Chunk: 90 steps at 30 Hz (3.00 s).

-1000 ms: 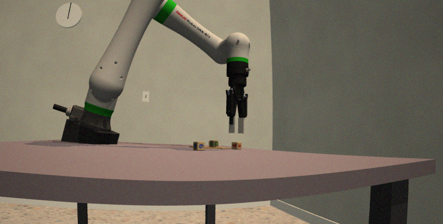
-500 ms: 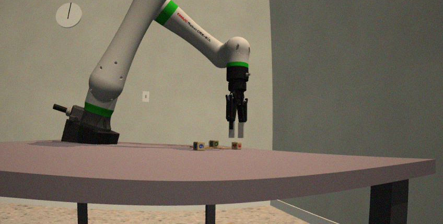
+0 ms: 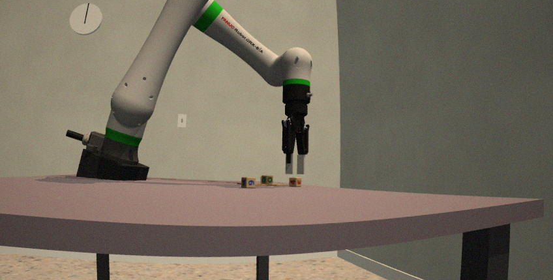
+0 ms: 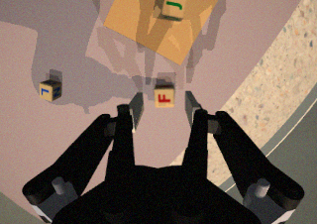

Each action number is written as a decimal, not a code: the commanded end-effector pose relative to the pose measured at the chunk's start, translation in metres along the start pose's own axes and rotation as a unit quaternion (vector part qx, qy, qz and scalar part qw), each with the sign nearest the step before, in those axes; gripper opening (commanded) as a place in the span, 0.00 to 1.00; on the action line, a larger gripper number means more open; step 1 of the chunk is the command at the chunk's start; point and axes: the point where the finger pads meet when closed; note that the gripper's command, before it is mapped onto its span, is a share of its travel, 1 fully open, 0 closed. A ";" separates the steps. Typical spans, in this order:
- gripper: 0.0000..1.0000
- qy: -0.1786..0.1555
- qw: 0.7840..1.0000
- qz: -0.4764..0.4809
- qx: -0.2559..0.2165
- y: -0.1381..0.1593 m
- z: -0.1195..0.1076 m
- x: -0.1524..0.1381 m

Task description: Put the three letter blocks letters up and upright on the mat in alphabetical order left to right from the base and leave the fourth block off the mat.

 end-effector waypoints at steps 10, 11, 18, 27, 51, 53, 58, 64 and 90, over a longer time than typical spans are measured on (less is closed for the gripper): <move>0.40 0.000 1.000 0.000 0.000 0.000 0.001 0.000; 0.40 0.000 1.000 0.000 0.000 0.000 0.001 0.000; 0.40 0.000 1.000 0.000 0.000 0.000 0.010 0.000; 0.40 0.000 1.000 0.000 0.000 0.000 0.027 0.000; 0.28 0.000 1.000 0.000 0.000 0.000 0.037 0.000; 0.28 0.000 1.000 0.000 0.000 0.000 0.037 0.000; 0.28 0.000 1.000 0.000 0.000 0.000 0.037 0.000; 0.16 0.000 1.000 0.000 0.000 0.000 0.037 0.000; 0.16 0.000 1.000 0.000 0.000 0.000 0.037 0.000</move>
Point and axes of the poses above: the point where the finger pads meet when closed, its own z axis out along the fingers, its own x axis across the jaws, y = z × x, and after that the axes turned 2 degrees about z, right-handed
